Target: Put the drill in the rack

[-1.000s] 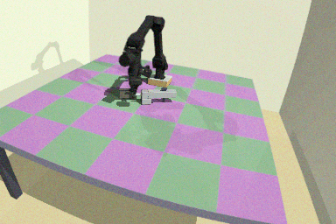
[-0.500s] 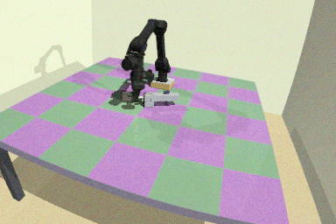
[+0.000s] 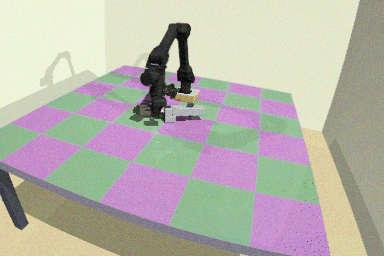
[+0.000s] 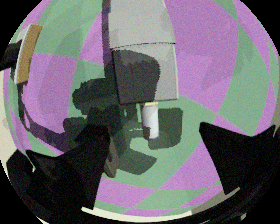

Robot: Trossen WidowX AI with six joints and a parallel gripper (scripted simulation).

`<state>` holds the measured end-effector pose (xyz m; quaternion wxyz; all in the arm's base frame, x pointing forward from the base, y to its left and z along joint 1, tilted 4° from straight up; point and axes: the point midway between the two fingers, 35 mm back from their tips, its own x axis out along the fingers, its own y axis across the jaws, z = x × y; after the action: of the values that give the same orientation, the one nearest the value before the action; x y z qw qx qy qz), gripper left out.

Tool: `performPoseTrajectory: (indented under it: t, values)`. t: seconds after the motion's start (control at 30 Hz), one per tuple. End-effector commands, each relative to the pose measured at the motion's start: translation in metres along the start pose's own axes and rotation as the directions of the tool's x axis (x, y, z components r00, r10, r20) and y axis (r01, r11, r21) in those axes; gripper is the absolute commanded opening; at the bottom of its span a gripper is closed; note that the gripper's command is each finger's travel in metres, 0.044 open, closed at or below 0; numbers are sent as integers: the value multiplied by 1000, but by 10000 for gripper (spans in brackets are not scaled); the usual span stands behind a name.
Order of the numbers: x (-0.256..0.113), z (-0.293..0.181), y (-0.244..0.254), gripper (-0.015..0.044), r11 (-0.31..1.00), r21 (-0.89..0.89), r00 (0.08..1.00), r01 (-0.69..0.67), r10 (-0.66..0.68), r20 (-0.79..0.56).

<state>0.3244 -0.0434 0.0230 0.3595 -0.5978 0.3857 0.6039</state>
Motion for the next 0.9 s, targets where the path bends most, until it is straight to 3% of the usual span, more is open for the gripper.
performPoseTrajectory:
  t: [0.0,0.73,0.87]
  values:
    - [13,4,3,440,1000,3,1000,-17,17,8]
    - [29,9,5,440,1000,3,1000,-17,17,8]
    - [26,8,3,335,1000,0,1000,-8,8,5]
